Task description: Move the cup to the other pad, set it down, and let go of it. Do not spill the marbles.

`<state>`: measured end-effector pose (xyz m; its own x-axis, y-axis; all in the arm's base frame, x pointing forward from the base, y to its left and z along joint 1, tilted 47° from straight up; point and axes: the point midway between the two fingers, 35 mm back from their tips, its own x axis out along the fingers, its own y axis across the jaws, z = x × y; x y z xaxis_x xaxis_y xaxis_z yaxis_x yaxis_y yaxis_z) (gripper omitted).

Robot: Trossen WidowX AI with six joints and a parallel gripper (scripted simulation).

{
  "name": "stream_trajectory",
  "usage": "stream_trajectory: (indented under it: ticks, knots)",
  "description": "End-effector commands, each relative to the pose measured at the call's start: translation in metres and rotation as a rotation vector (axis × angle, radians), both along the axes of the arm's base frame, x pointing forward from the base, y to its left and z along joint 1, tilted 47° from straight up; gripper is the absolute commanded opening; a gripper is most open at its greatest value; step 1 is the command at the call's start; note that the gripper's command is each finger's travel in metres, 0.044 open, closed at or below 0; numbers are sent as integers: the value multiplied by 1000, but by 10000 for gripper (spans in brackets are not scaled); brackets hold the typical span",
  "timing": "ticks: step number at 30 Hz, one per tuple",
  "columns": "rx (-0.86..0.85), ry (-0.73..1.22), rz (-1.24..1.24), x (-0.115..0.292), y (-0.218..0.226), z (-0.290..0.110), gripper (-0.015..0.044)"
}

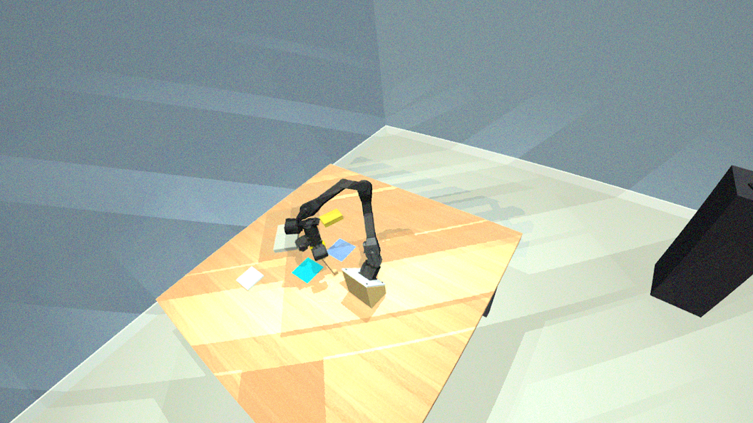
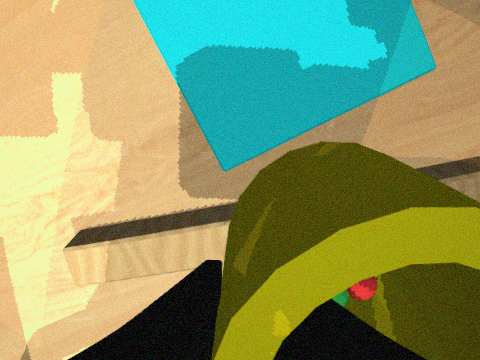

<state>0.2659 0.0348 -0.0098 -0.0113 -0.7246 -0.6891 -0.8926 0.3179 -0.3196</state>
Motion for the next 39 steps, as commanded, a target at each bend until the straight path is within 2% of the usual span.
stream_trajectory:
  ticks: [1, 39]
  knots:
    - [5, -6, -5, 4, 7, -6, 0]
    - [8, -8, -5, 22, 56, -55, 0]
